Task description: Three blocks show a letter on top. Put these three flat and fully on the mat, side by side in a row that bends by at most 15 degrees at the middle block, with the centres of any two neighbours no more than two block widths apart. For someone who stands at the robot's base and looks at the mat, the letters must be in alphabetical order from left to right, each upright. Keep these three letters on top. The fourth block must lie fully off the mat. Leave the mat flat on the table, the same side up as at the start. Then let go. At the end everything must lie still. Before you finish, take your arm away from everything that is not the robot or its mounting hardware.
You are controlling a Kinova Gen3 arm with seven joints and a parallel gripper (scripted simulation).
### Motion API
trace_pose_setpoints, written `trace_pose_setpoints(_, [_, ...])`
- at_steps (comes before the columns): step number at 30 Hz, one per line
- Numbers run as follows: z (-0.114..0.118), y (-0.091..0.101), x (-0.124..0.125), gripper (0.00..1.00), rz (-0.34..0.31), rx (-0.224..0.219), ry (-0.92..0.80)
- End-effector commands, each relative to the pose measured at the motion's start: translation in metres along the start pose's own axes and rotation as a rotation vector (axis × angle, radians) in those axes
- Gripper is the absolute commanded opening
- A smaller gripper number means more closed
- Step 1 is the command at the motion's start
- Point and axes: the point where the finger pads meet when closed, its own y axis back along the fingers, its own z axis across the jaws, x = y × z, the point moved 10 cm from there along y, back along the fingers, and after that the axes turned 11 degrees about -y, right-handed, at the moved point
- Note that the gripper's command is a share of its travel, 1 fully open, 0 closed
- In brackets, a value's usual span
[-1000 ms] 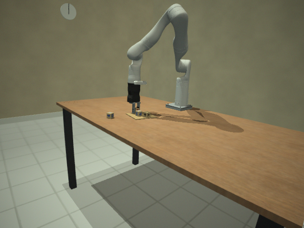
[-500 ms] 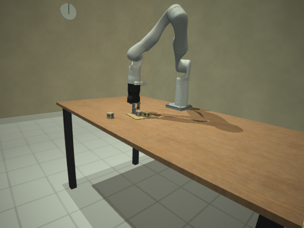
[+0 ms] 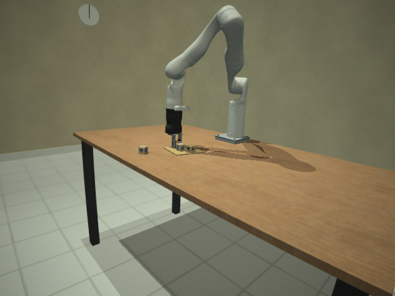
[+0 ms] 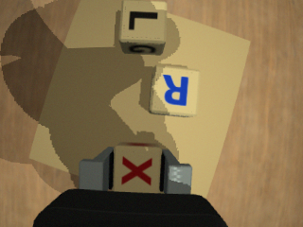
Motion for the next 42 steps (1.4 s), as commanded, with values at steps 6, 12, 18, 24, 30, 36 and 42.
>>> trace_pose_setpoints(6, [0.0003,0.0006,0.0000,0.57,0.000,-0.002,0.000])
trace_pose_setpoints(12, [0.0003,0.0006,0.0000,0.57,0.000,-0.002,0.000])
trace_pose_setpoints(18, [0.0003,0.0006,0.0000,0.57,0.000,-0.002,0.000])
trace_pose_setpoints(24, [0.0003,0.0006,0.0000,0.63,0.000,-0.002,0.000])
trace_pose_setpoints(30, [0.0003,0.0006,0.0000,0.75,0.000,-0.002,0.000])
trace_pose_setpoints(36, [0.0003,0.0006,0.0000,0.81,0.000,-0.002,0.000])
trace_pose_setpoints(42, [0.0003,0.0006,0.0000,0.87,0.000,-0.002,0.000])
